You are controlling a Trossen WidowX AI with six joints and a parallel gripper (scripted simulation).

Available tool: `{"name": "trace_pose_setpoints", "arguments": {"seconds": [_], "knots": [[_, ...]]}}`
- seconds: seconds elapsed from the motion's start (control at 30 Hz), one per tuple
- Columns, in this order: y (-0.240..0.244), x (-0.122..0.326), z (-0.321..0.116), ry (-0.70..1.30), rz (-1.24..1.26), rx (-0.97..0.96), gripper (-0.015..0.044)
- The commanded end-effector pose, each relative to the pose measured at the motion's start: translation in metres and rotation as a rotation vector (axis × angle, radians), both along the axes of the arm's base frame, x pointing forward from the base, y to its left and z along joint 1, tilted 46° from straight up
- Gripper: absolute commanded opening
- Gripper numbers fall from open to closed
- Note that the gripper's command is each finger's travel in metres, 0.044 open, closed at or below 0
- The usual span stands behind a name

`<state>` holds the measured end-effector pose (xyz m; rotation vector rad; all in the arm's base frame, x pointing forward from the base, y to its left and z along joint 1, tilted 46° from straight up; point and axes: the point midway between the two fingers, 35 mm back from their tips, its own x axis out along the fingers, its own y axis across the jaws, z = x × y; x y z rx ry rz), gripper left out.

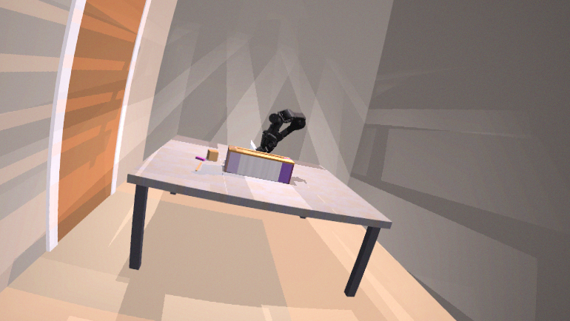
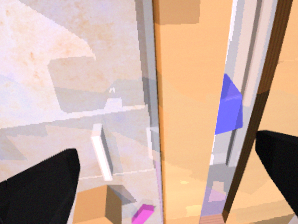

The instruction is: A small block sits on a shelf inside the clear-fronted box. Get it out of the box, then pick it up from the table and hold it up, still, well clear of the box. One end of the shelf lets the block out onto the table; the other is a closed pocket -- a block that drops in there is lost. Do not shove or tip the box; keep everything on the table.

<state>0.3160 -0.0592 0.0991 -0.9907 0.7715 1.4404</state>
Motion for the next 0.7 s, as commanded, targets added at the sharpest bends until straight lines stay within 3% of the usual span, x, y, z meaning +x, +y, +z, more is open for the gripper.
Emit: {"name": "trace_pose_setpoints", "arguments": {"seconds": [0.0,0.67], "knots": [[0.005,0.001,-0.003,-0.004,0.006,0.004,0.0400],[0.029,0.001,-0.026,-0.004,0.006,0.004,0.0400]]}}
